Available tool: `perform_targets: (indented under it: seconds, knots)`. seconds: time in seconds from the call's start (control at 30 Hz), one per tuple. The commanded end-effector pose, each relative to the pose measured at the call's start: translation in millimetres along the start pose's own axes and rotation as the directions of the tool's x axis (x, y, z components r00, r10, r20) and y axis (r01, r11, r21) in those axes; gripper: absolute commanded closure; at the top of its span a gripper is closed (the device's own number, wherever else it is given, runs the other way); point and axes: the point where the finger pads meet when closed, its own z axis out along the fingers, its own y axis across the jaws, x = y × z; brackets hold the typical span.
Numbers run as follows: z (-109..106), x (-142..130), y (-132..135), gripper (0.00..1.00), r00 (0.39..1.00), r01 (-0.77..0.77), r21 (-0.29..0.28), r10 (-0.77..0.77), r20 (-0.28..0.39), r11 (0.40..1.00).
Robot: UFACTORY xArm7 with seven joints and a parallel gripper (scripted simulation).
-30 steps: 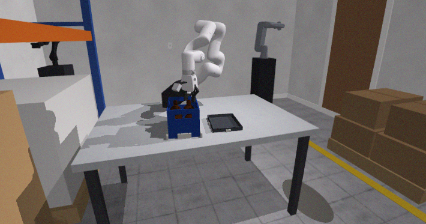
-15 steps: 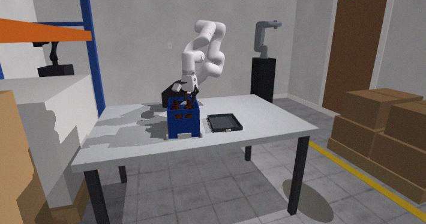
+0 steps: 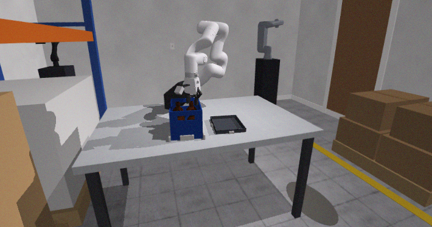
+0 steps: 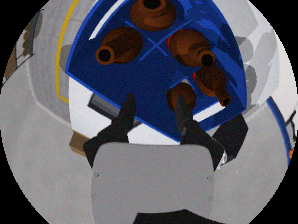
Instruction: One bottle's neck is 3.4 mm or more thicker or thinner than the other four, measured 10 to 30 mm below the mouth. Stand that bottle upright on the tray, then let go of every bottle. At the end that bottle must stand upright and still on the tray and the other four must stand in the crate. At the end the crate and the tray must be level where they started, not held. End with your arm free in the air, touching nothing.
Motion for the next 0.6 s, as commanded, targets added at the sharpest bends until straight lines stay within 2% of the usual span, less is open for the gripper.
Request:
perform_targets:
  seconds: [0.0, 0.57]
  knots:
    - [5, 1, 0, 0.35, 1.0, 0.0, 0.001, 0.0, -0.003, 1.0]
    - [22, 1, 0, 0.35, 1.0, 0.0, 0.001, 0.0, -0.003, 1.0]
